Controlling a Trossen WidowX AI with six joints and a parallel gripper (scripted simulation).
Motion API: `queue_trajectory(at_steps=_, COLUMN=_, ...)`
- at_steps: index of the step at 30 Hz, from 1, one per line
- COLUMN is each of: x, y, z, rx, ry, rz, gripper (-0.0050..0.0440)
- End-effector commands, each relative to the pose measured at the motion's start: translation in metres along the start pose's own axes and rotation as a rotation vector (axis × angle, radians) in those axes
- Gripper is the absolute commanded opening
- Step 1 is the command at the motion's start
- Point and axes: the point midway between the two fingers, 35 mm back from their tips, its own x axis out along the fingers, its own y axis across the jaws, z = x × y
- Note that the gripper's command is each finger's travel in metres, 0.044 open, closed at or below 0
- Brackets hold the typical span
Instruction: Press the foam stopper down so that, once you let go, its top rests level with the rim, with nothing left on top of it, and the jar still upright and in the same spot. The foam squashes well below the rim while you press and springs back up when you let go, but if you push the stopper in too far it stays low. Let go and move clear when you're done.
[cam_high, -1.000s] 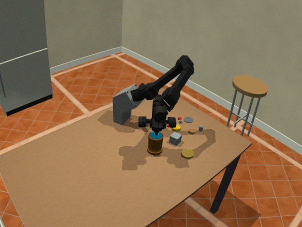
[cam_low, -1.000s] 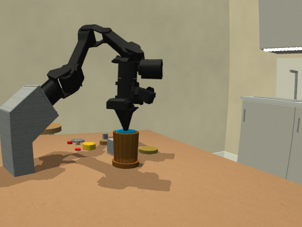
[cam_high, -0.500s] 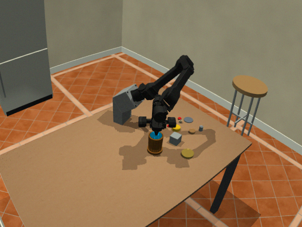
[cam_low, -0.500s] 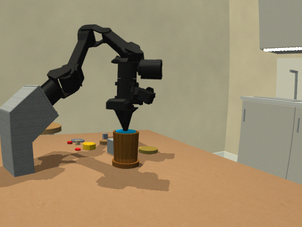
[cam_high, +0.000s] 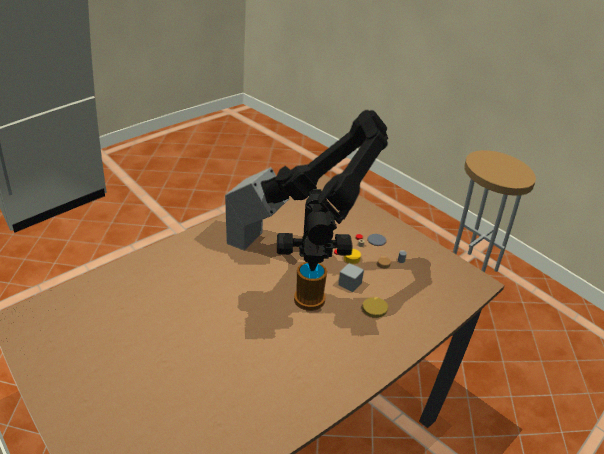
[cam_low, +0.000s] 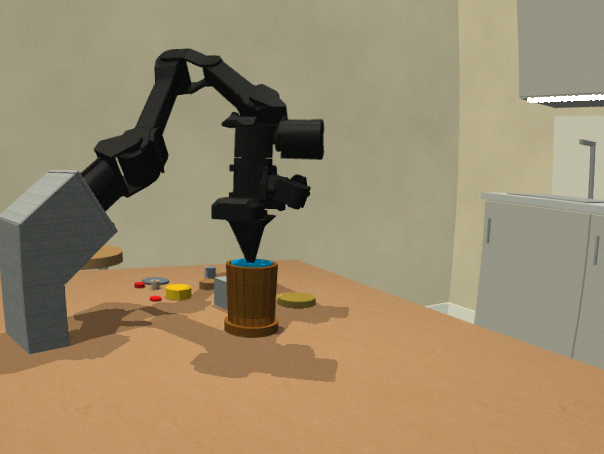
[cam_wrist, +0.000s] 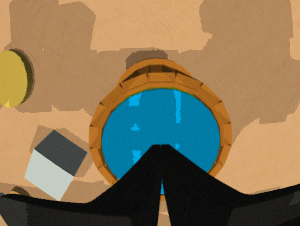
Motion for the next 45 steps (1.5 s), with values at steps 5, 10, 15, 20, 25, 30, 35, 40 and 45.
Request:
queue_trajectory(at_steps=5, x=-0.0005, y=0.0004, z=0.0003, rx=-0.004, ry=-0.006, rz=-0.004, gripper=0.0000)
queue_trajectory(at_steps=10, x=-0.0001, y=0.0004, z=-0.0001, rx=-0.004, ry=-0.006, rz=-0.004, gripper=0.0000)
queue_trajectory(at_steps=15, x=0.0003, y=0.0003, z=-0.0004, rx=-0.004, ry=-0.006, rz=-0.004, gripper=0.0000)
queue_trajectory(at_steps=20, x=0.0007, y=0.0002, z=-0.0006, rx=-0.004, ry=-0.006, rz=-0.004, gripper=0.0000)
queue_trajectory(at_steps=25, x=0.0010, y=0.0002, z=-0.0008, rx=-0.004, ry=-0.006, rz=-0.004, gripper=0.0000)
queue_trajectory(at_steps=30, x=0.0014, y=0.0002, z=-0.0010, rx=-0.004, ry=-0.006, rz=-0.004, gripper=0.0000)
queue_trajectory(at_steps=35, x=0.0019, y=0.0001, z=-0.0012, rx=-0.004, ry=-0.006, rz=-0.004, gripper=0.0000)
queue_trajectory(at_steps=40, x=0.0021, y=0.0001, z=-0.0012, rx=-0.004, ry=-0.006, rz=-0.004, gripper=0.0000)
queue_trajectory(at_steps=45, x=0.0025, y=0.0001, z=-0.0013, rx=-0.005, ry=-0.006, rz=-0.004, gripper=0.0000)
